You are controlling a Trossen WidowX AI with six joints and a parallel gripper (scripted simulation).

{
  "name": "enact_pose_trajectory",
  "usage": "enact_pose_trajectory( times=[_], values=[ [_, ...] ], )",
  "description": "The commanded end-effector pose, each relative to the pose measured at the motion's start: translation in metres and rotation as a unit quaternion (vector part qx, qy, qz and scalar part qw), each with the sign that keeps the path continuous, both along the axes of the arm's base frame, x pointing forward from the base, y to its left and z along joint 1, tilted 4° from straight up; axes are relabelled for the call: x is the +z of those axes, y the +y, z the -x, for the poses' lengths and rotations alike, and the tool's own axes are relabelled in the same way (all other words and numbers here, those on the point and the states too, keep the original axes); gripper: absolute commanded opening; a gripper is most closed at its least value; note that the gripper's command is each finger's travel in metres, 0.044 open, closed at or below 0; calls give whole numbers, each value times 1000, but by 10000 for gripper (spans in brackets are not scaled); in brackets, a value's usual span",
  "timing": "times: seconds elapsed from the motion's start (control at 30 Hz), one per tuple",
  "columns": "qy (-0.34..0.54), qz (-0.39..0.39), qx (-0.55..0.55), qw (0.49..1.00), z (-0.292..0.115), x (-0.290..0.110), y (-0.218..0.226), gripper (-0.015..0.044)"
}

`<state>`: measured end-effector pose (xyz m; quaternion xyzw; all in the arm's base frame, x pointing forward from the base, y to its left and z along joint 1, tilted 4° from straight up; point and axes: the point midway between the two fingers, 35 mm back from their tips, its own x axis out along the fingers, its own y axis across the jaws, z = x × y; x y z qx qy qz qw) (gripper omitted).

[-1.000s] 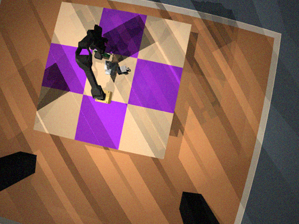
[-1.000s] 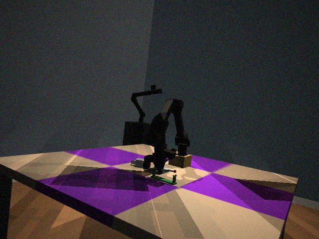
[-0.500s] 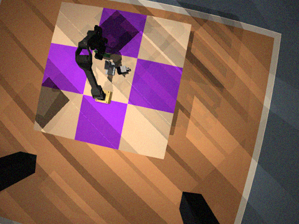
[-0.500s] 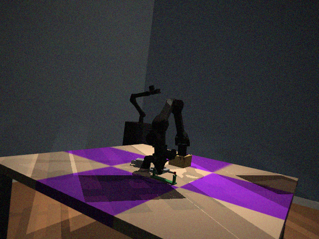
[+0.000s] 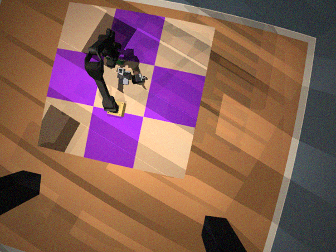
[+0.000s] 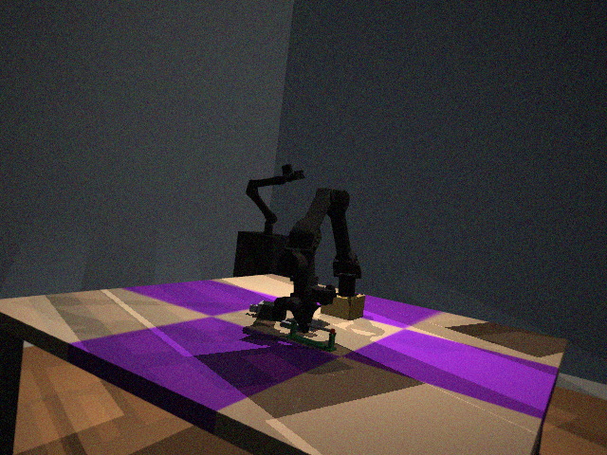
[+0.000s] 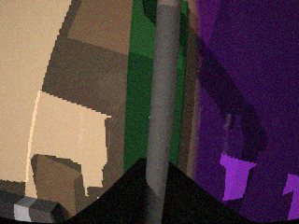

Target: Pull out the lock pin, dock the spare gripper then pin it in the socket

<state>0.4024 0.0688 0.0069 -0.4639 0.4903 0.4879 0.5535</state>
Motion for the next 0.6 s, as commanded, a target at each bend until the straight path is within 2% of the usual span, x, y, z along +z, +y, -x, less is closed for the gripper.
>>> enact_pose_trajectory(
  times=[0.0, 0.53, 0.57],
  values=[
    [4, 1, 2, 1000, 1, -5, -1, 0],
    [0, 0, 0, 1000, 0, 0, 0, 0],
    [0, 0, 0, 1000, 0, 0, 0, 26]
  ],
)
